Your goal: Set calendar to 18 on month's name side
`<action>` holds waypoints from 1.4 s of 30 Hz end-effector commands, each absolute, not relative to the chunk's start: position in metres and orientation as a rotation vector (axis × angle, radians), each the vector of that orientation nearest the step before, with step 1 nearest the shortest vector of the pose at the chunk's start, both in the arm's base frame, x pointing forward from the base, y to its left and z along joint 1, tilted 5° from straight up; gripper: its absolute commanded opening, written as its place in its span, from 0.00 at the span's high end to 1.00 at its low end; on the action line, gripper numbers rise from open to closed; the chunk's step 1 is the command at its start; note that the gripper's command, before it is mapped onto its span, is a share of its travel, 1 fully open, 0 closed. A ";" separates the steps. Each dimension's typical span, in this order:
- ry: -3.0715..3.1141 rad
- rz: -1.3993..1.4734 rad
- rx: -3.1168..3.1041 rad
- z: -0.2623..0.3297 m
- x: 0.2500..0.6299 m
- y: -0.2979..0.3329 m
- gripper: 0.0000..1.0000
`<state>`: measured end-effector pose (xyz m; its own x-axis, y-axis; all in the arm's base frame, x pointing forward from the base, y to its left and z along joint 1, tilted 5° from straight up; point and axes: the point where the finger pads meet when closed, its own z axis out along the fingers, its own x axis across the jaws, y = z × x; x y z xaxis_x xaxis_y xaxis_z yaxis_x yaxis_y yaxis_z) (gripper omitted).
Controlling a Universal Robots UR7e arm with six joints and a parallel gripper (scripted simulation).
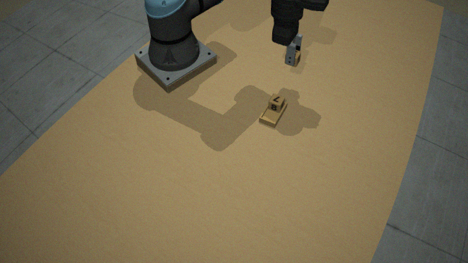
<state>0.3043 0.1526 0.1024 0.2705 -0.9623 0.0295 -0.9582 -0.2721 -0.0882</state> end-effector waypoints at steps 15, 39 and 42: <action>1.862 -0.119 -2.461 0.034 0.311 0.152 0.40; 1.862 -0.119 -2.461 0.016 0.313 0.152 0.40; 1.862 -0.119 -2.461 0.016 0.313 0.152 0.40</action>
<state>0.3121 0.1518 0.0159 0.2705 -0.9623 0.0293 -0.9583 -0.2721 -0.0871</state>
